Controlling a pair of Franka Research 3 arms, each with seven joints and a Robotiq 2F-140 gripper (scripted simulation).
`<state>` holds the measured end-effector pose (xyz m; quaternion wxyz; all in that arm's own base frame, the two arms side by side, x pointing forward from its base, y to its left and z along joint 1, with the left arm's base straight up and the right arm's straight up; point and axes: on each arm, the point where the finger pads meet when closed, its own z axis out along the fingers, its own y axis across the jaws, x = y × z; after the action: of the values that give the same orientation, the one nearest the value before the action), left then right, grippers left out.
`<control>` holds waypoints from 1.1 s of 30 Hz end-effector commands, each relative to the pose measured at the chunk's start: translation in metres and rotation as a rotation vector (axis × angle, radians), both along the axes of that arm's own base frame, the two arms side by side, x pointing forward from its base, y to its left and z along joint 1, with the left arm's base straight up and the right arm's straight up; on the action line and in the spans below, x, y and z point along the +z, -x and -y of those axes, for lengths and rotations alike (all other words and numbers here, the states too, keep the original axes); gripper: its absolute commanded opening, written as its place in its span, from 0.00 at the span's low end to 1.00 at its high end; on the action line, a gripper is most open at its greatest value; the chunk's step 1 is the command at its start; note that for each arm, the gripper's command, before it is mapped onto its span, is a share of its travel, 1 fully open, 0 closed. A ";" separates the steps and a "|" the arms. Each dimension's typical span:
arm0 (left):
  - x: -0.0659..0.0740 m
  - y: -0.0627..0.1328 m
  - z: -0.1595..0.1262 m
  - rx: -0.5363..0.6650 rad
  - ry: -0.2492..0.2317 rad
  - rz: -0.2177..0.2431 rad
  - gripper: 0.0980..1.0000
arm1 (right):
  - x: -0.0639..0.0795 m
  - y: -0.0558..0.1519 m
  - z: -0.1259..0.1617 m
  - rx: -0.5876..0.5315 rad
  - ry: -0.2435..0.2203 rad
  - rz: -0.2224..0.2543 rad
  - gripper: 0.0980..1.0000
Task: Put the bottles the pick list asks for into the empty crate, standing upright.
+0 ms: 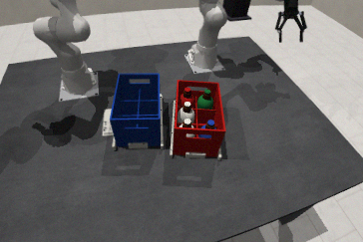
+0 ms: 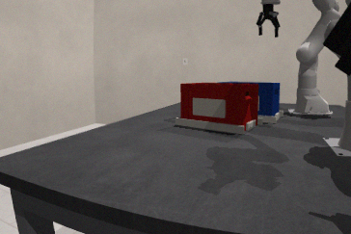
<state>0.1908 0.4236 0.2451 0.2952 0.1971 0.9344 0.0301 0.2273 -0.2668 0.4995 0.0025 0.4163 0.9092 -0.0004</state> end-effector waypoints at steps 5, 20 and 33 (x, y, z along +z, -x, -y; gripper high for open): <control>0.029 0.001 0.001 0.003 0.006 -0.001 0.38 | 0.000 0.001 -0.001 -0.007 -0.002 -0.004 1.00; 0.094 0.001 0.001 0.003 0.006 -0.001 0.38 | 0.000 0.001 -0.001 -0.007 -0.002 -0.004 1.00; 0.134 -0.007 0.009 0.001 0.001 -0.008 0.38 | 0.000 0.001 -0.001 -0.007 -0.002 -0.004 1.00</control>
<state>0.1940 0.4238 0.3808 0.2919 0.2077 0.9326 0.0446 0.2271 -0.2670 0.4995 0.0023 0.4174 0.9087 -0.0009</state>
